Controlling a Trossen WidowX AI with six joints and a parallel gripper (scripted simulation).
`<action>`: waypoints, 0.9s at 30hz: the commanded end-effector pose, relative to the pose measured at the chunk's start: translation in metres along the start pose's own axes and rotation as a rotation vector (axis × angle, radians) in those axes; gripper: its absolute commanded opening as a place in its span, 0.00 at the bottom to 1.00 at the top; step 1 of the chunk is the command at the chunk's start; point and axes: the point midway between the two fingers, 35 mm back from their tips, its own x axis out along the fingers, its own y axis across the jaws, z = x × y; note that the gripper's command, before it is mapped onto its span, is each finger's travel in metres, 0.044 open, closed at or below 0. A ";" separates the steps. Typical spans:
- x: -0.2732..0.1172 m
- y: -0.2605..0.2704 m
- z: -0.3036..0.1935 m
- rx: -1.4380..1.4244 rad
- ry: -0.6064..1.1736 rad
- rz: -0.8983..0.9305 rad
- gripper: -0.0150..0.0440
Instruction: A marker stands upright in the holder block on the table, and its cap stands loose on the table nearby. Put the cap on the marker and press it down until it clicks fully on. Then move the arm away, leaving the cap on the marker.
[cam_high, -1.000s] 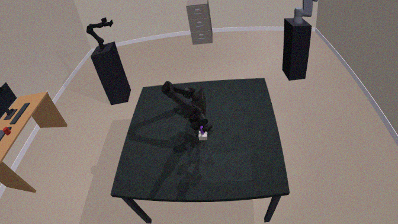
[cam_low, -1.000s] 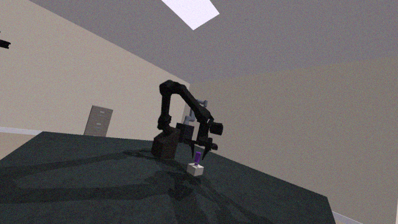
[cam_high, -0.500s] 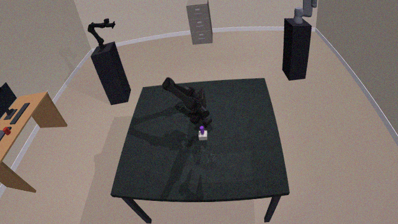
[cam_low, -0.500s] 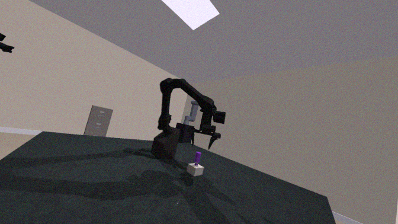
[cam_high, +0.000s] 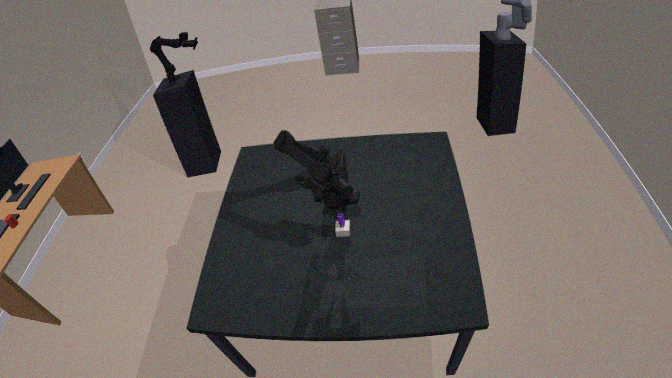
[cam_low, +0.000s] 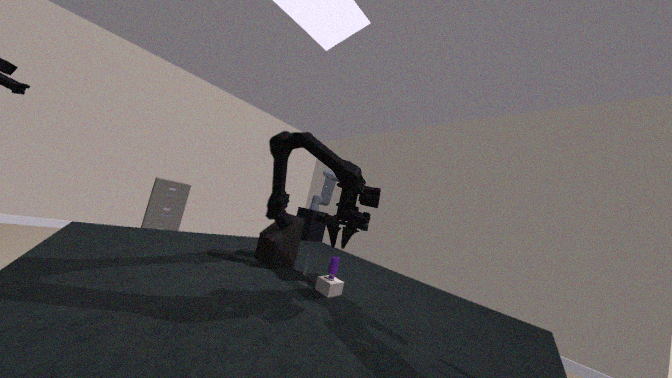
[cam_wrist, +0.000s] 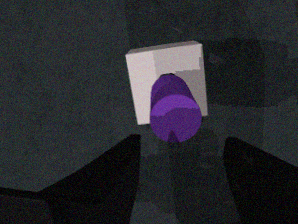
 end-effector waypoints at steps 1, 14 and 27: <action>0.002 0.000 -0.001 -0.176 0.001 0.002 0.38; 0.002 0.000 -0.001 -0.176 0.001 0.002 0.25; 0.015 0.001 -0.001 -0.176 0.001 0.002 0.25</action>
